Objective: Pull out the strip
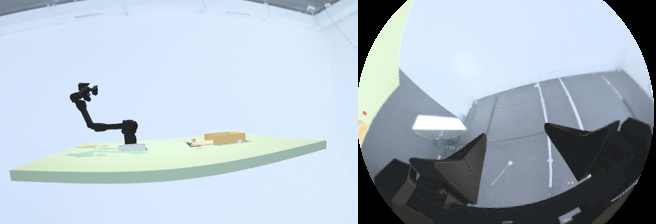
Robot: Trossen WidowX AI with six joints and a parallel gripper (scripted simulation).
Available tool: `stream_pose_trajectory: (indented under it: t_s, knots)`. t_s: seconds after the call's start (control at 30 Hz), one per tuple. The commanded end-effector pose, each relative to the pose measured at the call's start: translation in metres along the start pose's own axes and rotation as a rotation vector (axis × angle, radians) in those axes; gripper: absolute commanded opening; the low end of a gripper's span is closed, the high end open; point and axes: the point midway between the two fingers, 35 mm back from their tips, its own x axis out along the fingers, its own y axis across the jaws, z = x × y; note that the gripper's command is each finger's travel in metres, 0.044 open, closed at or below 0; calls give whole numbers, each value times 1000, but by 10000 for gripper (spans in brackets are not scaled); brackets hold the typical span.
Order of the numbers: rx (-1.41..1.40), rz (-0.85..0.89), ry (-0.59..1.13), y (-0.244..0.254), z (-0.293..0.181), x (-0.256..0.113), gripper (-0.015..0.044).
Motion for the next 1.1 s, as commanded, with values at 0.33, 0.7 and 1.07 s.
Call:
stream_pose_trajectory:
  t_s: [0.33,0.7,1.07]
  knots:
    - [486,37,171,64,-148,19,400]
    - [1027,113,419,206,-277,32,400]
    - [1362,188,633,333,-321,30,400]
